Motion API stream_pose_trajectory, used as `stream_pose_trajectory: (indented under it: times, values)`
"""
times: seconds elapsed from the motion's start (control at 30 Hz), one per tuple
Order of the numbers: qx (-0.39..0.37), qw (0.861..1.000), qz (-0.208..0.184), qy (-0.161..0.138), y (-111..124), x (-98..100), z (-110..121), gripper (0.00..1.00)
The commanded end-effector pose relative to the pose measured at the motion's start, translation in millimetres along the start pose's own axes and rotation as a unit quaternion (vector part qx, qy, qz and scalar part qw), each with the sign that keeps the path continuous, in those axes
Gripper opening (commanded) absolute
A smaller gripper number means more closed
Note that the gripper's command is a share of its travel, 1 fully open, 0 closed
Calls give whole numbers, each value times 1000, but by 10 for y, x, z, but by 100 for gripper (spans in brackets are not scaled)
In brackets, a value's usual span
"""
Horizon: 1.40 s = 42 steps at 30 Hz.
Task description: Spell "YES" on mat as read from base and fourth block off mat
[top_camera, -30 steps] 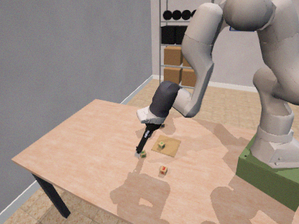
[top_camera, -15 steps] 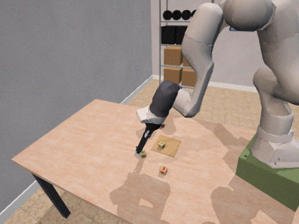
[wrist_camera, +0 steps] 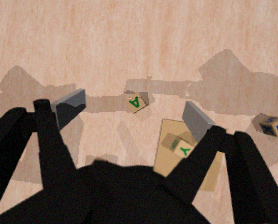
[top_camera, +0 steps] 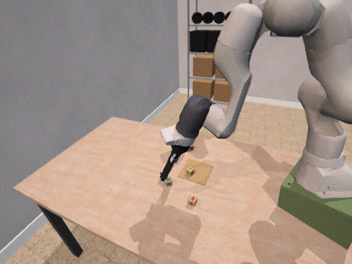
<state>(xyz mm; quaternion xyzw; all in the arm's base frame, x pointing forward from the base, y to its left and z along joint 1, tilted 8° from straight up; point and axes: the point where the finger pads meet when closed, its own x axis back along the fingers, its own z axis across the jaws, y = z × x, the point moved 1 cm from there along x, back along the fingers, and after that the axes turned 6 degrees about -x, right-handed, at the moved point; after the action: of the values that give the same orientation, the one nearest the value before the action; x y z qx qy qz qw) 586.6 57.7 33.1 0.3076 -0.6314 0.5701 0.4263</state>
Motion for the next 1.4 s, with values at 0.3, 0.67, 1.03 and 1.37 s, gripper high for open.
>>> stream_pose_trajectory:
  times: [0.3, 0.67, 1.03, 1.37]
  values:
    - [-2, 1000, -1, 0, 11, -4, 0, 100]
    - [-2, 1000, -1, 0, 10, -4, 0, 100]
    - [-42, 997, 31, 50, -608, 119, 271, 100]
    - [-139, 980, 52, 136, -1530, 619, 848, 100]
